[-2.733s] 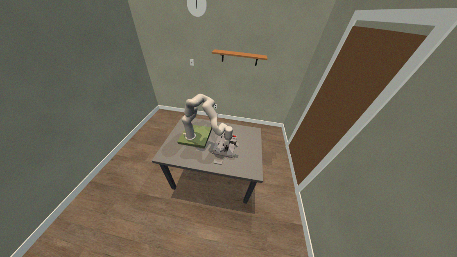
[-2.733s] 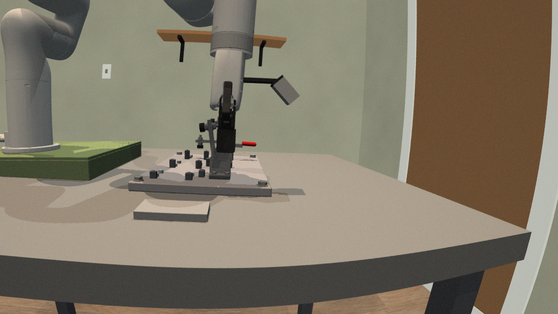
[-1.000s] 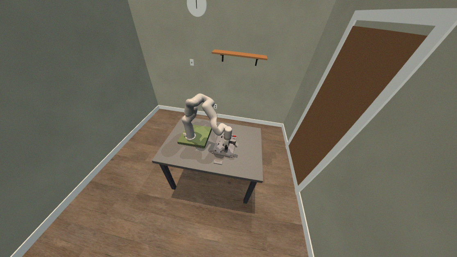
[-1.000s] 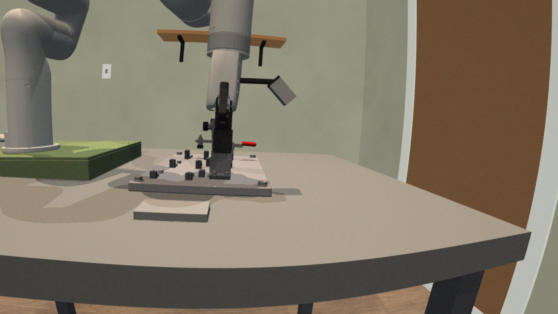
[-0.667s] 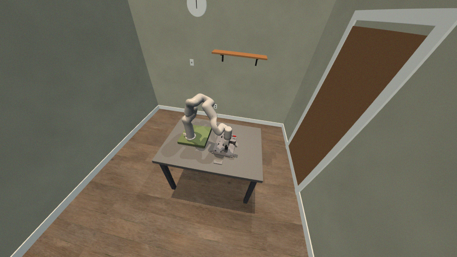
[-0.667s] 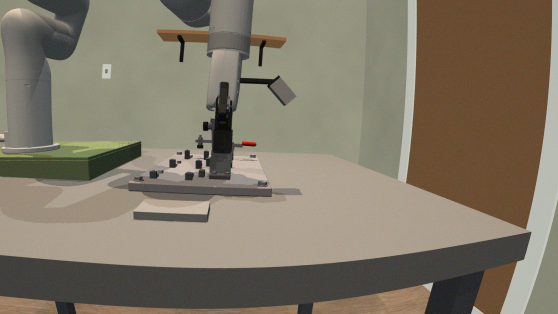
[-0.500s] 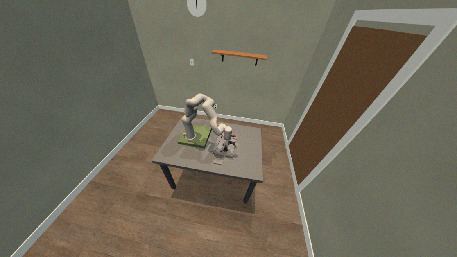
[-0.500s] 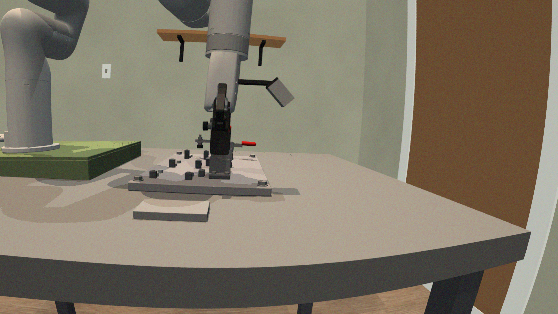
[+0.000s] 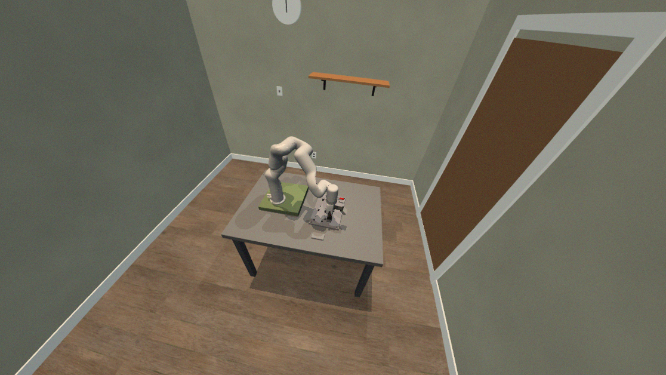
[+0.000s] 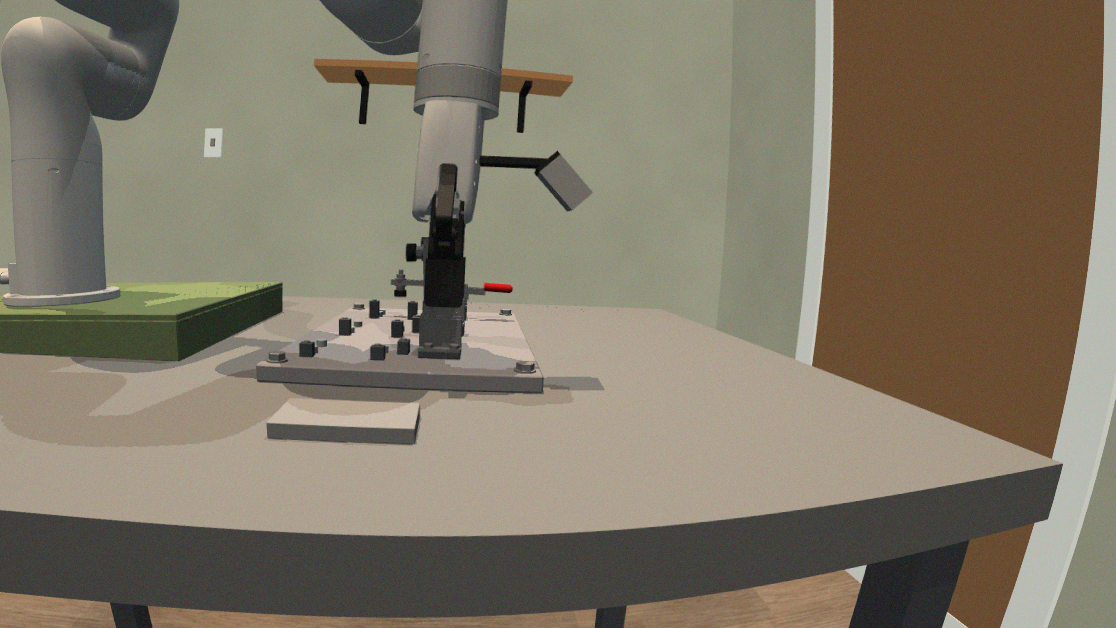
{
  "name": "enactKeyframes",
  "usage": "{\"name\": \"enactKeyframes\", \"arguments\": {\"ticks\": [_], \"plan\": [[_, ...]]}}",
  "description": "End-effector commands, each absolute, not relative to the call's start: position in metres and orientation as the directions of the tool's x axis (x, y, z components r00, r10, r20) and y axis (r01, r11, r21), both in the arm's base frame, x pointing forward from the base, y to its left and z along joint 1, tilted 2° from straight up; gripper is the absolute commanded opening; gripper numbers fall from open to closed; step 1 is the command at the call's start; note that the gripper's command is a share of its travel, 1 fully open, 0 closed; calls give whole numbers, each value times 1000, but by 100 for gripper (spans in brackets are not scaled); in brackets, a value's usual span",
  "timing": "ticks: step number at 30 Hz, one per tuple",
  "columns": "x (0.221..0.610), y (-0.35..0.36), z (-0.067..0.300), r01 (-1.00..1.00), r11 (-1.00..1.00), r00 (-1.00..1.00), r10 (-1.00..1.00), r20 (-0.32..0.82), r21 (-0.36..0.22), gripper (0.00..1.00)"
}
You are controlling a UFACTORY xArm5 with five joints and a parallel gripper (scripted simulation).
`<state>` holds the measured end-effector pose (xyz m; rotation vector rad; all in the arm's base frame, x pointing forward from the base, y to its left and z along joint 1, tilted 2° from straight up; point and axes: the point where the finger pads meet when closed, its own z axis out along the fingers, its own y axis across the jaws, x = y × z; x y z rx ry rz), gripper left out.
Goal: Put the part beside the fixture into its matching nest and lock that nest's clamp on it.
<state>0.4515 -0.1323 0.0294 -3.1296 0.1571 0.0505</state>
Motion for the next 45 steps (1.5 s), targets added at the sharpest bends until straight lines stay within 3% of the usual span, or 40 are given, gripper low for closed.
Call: {"name": "enactKeyframes", "arguments": {"ticks": [1, 14, 32, 45], "plan": [[453, -133, 31, -100, -995, 995, -100, -28, -5, 47], [453, -133, 36, -100, -995, 995, -100, -28, -5, 47], [455, -133, 88, -100, -995, 995, -100, -28, -5, 47], [455, -133, 91, -100, -995, 995, -100, -28, -5, 47]]}}
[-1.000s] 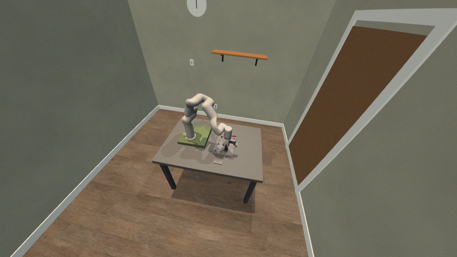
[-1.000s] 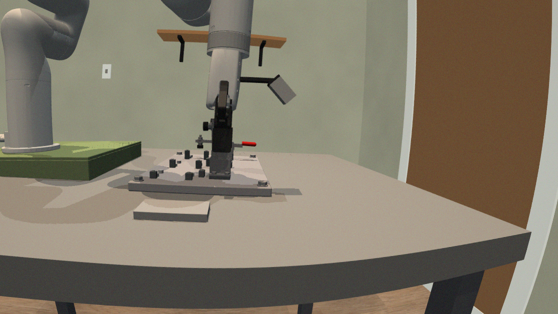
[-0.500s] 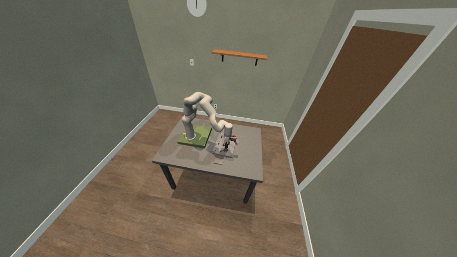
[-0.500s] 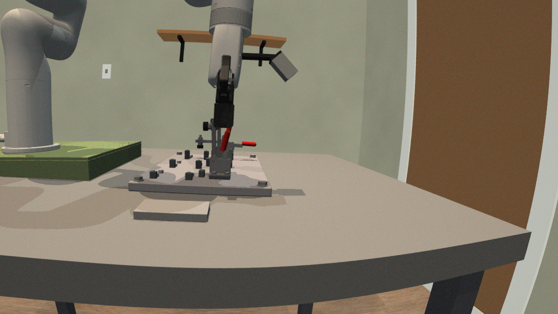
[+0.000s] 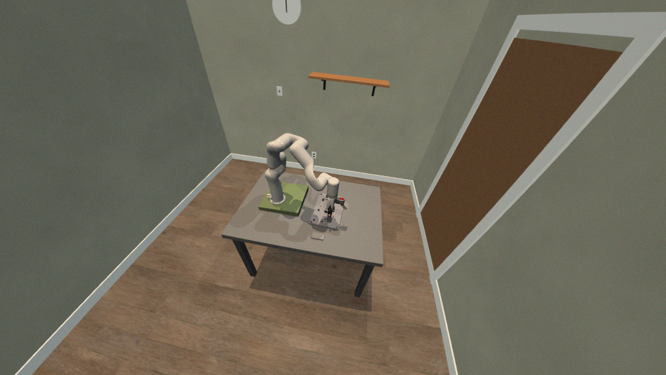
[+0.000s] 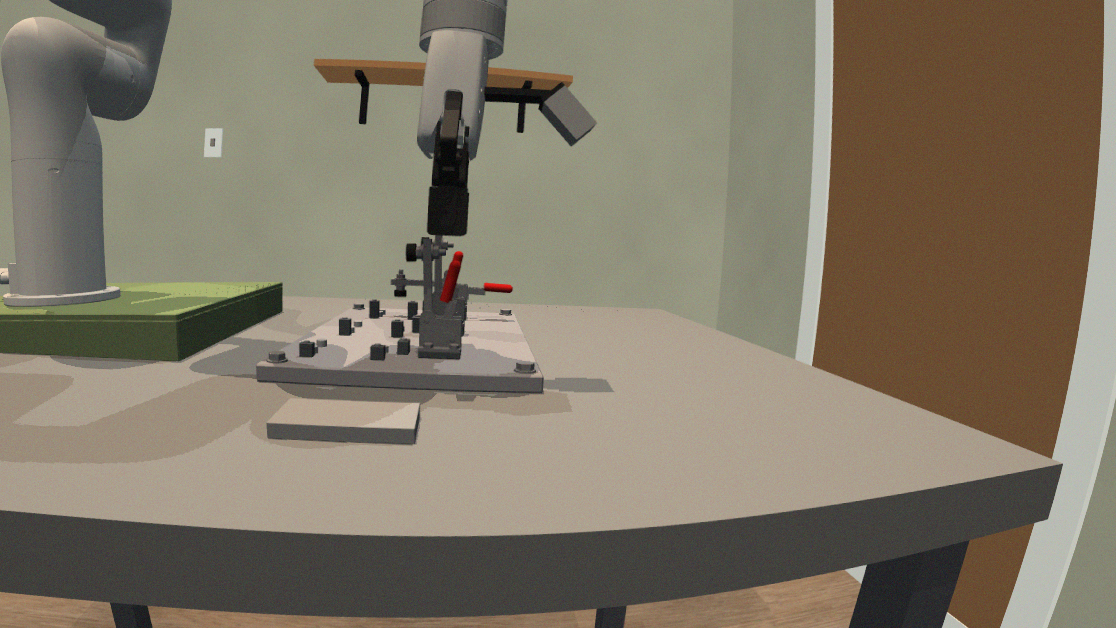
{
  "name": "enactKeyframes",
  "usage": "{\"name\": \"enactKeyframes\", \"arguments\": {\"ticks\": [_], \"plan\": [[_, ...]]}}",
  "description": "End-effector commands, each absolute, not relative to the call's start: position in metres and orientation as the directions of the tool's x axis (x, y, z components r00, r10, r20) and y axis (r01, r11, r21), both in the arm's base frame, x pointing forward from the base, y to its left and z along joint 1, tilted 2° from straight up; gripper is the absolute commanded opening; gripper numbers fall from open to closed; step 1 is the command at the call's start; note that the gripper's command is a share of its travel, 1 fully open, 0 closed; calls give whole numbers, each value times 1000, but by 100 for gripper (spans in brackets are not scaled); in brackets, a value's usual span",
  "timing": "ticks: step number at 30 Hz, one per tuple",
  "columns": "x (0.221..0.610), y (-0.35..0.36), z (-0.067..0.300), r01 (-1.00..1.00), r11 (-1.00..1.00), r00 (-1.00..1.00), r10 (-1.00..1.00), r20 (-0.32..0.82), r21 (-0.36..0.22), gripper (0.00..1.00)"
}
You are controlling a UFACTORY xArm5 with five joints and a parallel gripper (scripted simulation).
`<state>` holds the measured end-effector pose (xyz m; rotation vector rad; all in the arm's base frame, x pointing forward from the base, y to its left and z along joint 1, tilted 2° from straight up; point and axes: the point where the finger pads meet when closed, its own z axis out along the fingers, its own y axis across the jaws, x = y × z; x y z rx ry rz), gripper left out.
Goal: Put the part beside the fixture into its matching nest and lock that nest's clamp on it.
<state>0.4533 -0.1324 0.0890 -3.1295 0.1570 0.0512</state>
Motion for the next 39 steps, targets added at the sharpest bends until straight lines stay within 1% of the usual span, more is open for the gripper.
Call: {"name": "enactKeyframes", "arguments": {"ticks": [1, 6, 7, 14, 25, 32, 39], "plan": [[455, -133, 91, -100, -995, 995, -100, -28, -5, 47], [455, -133, 91, -100, -995, 995, -100, -28, -5, 47], [455, -133, 91, -100, -995, 995, -100, -28, -5, 100], [455, -133, 98, -100, -995, 995, -100, -28, -5, 100], [457, -133, 152, -100, -995, 995, -100, -28, -5, 100], [457, -133, 163, -100, -995, 995, -100, -28, -5, 100], [457, -134, 163, -100, -995, 995, -100, -28, -5, 100]]}}
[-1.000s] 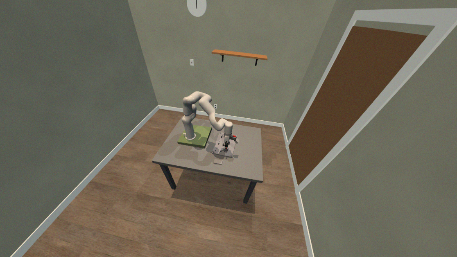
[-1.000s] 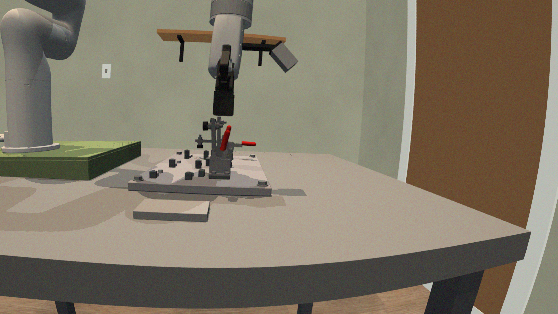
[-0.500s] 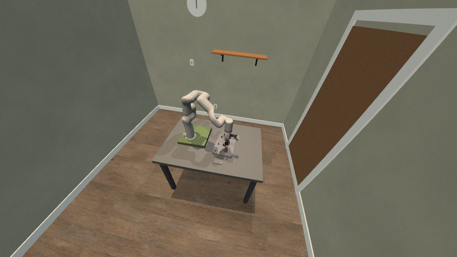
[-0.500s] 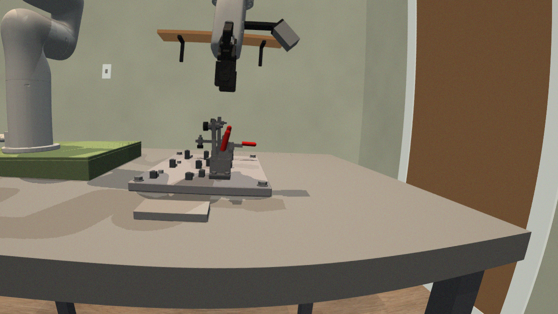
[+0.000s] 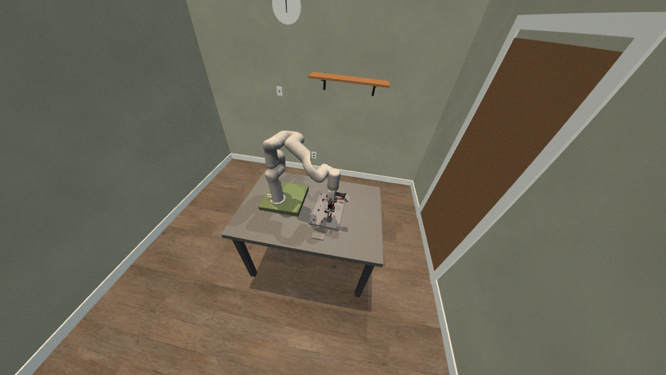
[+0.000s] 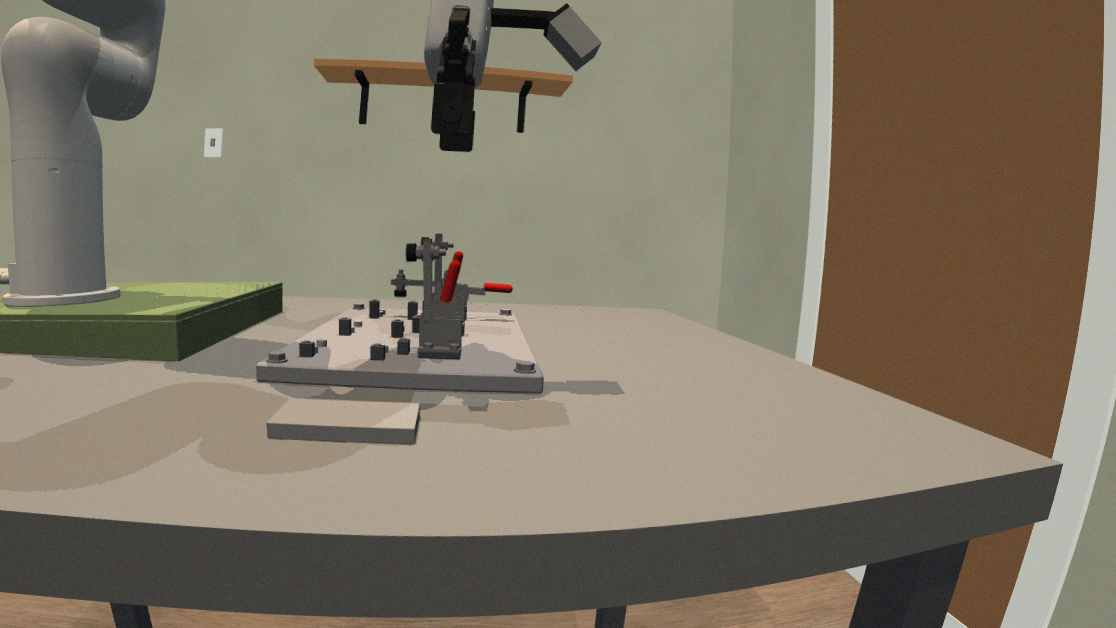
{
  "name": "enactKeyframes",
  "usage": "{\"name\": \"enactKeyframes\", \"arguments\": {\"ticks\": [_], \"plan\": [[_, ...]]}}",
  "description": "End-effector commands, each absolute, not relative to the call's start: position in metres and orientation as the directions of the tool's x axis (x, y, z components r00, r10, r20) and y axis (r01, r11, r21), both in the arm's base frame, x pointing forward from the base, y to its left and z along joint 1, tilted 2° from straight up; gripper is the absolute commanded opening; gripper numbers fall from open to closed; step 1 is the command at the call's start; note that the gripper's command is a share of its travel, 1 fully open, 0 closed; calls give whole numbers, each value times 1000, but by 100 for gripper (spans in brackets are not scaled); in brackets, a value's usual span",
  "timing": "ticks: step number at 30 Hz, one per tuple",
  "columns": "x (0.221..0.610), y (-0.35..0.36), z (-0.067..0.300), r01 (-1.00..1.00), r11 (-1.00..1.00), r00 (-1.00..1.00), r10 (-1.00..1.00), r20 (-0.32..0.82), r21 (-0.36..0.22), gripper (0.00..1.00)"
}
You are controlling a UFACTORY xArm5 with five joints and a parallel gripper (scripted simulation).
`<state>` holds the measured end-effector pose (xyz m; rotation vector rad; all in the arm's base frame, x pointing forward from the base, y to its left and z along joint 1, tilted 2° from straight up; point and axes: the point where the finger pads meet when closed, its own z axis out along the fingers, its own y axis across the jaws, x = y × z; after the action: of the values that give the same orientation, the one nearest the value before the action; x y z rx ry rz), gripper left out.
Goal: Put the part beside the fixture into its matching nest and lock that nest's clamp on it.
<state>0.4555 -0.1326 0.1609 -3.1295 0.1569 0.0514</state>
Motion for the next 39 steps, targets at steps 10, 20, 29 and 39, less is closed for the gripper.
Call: {"name": "enactKeyframes", "arguments": {"ticks": [10, 20, 29, 39], "plan": [[452, -144, 163, -100, -995, 995, -100, -28, -6, 100], [437, -176, 164, -100, -995, 995, -100, -27, -8, 100], [423, -207, 164, -100, -995, 995, -100, -26, -9, 100], [406, -243, 164, -100, -995, 995, -100, -24, -11, 100]]}}
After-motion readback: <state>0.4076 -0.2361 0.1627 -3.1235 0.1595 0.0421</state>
